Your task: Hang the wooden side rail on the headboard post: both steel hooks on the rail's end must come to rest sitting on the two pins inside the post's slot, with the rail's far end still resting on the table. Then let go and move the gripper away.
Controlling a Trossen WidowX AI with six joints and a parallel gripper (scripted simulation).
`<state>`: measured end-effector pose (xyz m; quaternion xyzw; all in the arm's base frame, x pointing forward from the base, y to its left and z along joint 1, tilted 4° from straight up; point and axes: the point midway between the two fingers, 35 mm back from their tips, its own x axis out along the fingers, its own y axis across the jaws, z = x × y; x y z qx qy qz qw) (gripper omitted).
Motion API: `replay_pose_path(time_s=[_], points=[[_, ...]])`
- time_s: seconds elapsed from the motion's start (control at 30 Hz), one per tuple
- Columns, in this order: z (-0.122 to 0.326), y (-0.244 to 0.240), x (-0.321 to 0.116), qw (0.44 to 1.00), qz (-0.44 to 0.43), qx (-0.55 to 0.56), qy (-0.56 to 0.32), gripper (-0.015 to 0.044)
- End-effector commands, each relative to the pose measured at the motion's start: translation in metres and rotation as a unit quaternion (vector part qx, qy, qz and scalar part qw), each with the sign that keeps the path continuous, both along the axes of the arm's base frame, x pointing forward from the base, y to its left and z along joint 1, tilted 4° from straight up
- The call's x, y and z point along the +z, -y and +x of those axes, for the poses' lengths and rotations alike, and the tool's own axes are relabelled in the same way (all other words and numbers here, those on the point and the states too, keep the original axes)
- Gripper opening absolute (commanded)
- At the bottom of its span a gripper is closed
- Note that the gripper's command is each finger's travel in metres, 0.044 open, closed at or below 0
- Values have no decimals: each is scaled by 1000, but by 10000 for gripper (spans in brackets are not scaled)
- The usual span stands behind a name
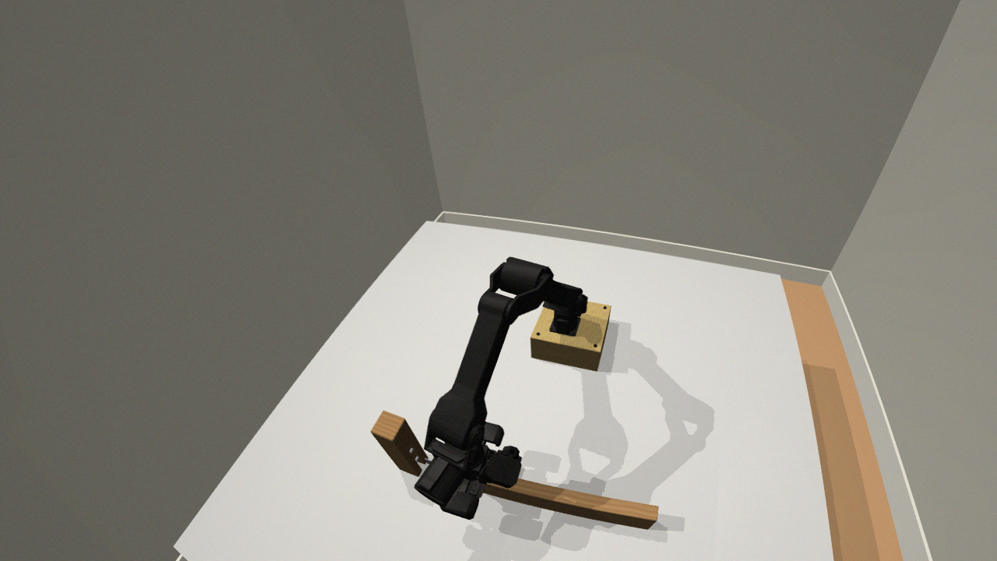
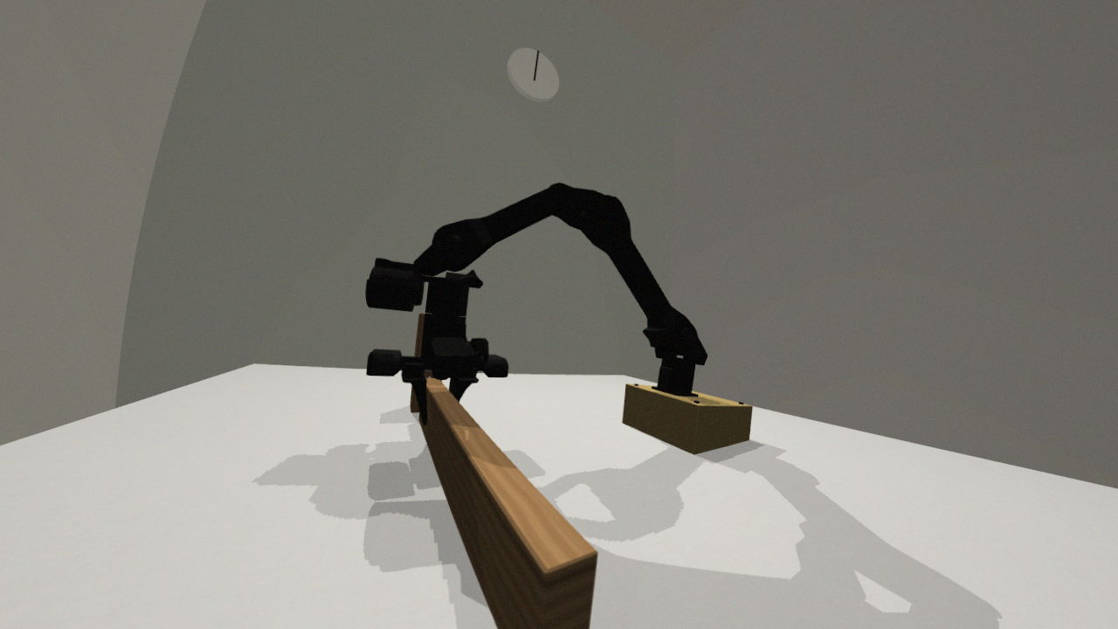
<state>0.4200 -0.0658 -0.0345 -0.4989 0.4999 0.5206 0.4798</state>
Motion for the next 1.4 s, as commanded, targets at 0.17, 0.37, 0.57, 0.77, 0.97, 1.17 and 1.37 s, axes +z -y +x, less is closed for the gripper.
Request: replay_pose_path(time_s=[0.17, 0.37, 0.57, 0.77, 0.97, 1.17, 1.37], points=[[0, 0, 4, 1000, 2, -2, 2, 0], [0, 0, 5, 1000, 2, -2, 2, 0], [0, 0, 6, 1000, 2, -2, 2, 0], [0, 0, 7, 1000, 2, -2, 2, 0], [0, 0, 8, 1000, 2, -2, 2, 0], [0, 0, 9, 1000, 2, -2, 2, 0], [0, 0, 10, 1000, 2, -2, 2, 0]])
